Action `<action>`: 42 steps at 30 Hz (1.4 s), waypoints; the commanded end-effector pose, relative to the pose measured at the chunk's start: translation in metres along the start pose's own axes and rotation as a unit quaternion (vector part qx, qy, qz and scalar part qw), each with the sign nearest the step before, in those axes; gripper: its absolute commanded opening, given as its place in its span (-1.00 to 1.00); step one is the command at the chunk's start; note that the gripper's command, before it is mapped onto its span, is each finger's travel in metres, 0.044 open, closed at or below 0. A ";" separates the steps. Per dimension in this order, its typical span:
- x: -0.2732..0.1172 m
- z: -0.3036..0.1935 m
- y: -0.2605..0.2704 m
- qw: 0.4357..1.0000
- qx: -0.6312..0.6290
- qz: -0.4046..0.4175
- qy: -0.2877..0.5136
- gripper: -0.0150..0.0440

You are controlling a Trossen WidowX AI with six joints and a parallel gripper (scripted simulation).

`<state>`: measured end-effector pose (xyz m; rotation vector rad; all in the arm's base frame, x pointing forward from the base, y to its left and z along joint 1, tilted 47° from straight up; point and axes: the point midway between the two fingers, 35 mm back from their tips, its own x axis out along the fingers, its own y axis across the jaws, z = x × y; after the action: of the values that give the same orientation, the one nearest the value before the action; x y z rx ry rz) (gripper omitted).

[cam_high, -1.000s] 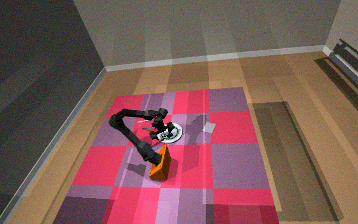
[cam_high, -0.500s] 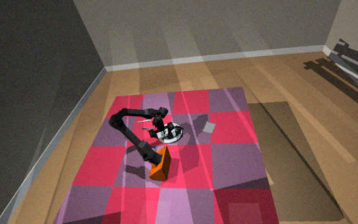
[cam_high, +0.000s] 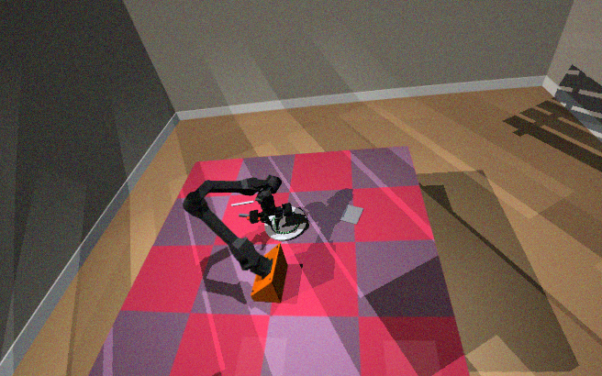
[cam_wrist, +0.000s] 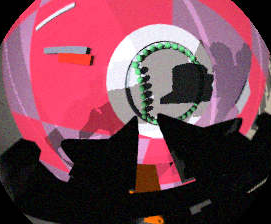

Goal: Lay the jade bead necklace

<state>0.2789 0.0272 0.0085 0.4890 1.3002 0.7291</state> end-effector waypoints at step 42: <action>0.028 -0.001 0.000 1.000 0.002 0.000 0.002 -0.49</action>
<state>0.2802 0.0480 -0.0112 0.4920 1.3054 0.7288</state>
